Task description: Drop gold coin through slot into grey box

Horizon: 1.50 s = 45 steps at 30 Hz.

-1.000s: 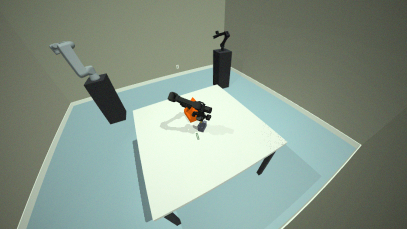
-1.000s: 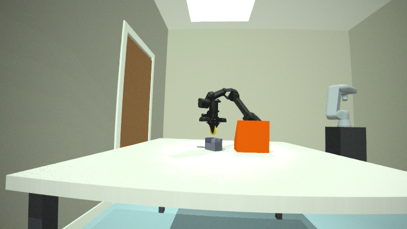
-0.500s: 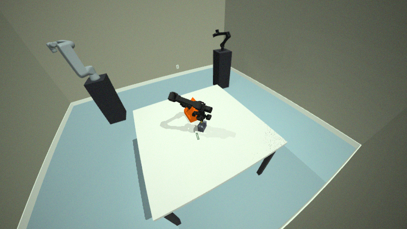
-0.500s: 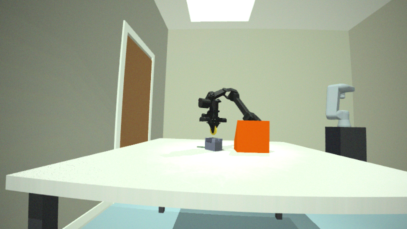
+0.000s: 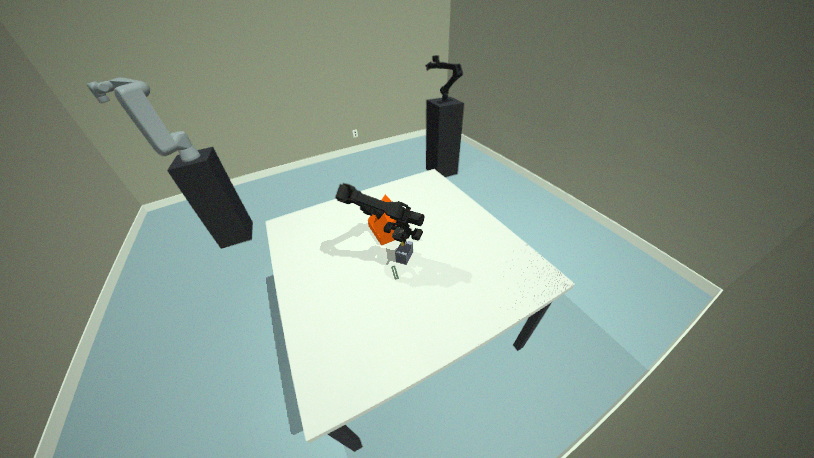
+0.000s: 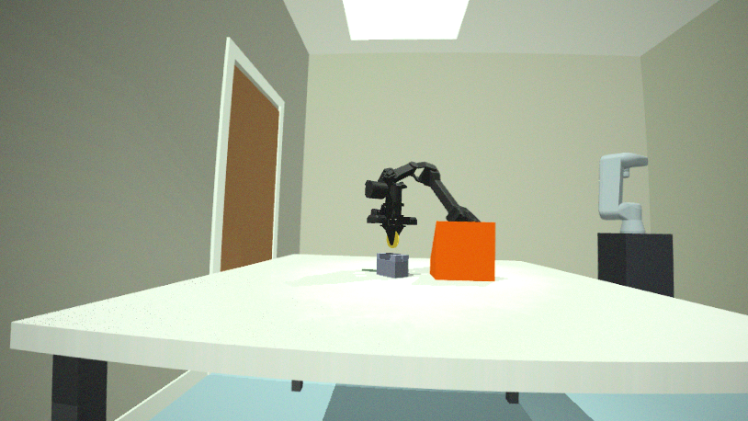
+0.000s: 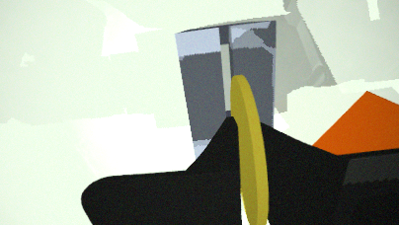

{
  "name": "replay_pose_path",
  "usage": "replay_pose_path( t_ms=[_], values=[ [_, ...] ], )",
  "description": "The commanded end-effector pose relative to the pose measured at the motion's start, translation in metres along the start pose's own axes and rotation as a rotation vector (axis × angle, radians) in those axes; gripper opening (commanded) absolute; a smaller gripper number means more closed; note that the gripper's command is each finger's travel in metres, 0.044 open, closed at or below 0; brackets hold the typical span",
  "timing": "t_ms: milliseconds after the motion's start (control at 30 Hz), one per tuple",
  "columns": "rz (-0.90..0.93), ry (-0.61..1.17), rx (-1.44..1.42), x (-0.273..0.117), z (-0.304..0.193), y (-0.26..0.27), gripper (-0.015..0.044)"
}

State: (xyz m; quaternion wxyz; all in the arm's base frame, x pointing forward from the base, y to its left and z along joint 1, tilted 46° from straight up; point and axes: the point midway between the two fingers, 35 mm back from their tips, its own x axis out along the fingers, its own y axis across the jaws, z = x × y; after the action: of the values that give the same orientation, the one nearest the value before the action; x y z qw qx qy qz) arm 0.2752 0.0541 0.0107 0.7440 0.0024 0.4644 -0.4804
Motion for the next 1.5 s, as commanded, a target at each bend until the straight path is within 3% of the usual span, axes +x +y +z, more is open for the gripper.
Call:
replay_pose_path(
  t_ms=[0, 1467],
  values=[
    [0.0, 0.0, 0.0, 0.0, 0.0, 0.0, 0.0],
    [0.0, -0.001, -0.009, 0.019, -0.002, -0.002, 0.0]
  ],
)
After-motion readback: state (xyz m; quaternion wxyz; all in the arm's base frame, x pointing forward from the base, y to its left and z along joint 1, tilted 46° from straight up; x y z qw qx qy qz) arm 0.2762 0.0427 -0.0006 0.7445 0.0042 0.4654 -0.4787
